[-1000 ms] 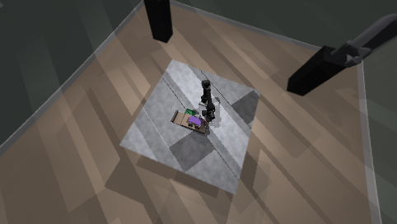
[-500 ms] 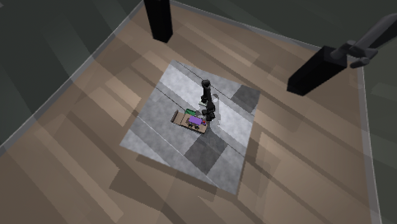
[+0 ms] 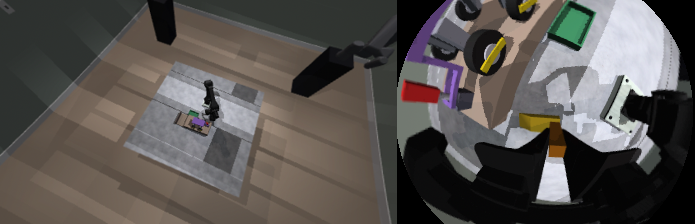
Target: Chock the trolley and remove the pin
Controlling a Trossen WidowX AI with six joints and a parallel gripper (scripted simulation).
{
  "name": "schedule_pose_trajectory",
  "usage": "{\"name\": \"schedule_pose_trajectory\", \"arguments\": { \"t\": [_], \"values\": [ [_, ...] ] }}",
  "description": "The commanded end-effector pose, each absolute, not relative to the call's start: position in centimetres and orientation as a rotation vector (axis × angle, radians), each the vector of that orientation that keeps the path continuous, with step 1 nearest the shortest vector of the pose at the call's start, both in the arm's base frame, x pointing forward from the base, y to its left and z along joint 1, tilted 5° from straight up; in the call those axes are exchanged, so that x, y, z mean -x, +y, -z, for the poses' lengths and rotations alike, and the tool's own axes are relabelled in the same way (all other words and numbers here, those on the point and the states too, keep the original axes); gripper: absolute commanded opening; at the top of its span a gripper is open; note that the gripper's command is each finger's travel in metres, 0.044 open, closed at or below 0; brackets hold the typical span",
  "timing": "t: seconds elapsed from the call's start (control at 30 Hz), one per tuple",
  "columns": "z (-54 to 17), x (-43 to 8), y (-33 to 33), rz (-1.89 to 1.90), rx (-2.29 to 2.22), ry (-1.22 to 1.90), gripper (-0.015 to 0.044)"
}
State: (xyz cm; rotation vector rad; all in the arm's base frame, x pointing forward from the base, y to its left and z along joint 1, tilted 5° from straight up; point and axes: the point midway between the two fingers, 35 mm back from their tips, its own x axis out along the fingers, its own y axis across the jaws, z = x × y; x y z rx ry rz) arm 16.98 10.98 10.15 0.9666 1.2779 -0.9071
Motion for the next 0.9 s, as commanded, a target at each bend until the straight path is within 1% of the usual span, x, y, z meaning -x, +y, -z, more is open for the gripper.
{"name": "schedule_pose_trajectory", "arguments": {
  "t": [0.0, 0.87],
  "values": [
    [-11.8, -16.9, 11.0, 0.895, -0.98, 1.268, 0.0],
    [-18.6, -16.7, 11.3, 0.894, -0.981, 1.268, 0.0]
  ]
}}
